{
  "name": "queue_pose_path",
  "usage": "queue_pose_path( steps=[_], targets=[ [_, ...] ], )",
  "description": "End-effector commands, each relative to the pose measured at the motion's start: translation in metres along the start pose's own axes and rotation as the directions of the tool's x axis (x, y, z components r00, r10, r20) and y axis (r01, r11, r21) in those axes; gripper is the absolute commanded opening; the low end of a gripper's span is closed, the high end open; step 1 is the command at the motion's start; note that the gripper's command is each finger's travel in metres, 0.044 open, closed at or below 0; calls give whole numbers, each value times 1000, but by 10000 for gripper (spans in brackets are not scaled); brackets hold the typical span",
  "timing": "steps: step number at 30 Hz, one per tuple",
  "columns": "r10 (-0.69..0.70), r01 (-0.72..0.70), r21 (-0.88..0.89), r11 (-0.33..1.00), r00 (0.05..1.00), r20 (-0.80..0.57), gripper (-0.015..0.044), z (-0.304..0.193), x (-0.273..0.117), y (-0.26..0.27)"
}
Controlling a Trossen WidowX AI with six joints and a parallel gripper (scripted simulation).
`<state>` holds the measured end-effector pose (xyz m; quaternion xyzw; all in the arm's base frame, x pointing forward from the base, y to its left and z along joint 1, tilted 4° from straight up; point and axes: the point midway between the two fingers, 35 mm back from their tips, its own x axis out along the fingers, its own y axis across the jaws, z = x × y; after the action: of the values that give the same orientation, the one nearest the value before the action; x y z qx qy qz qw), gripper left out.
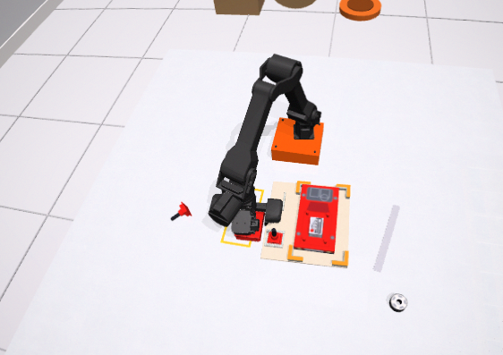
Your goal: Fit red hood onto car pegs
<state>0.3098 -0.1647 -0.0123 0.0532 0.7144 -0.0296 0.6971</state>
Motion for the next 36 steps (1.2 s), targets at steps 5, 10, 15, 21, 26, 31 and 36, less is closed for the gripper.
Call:
queue_pose_path(
  steps=[5, 10, 15, 21, 26, 31, 36],
  targets=[
    [8, -8, 1, 1000, 1000, -4, 440, -1, 6, 1],
    [0, 0, 0, 1000, 1000, -1, 335, 0, 3, 0],
    [0, 0, 0, 1000, 1000, -1, 302, 0, 3, 0],
    [1, -1, 0, 1000, 1000, -1, 222, 0, 3, 0],
    [1, -1, 0, 1000, 1000, -1, 91, 0, -3, 0],
    [1, -1, 0, 1000, 1000, -1, 0, 0, -12, 0],
    [1, -1, 0, 1000, 1000, -1, 0, 0, -26, 0]
  ],
)
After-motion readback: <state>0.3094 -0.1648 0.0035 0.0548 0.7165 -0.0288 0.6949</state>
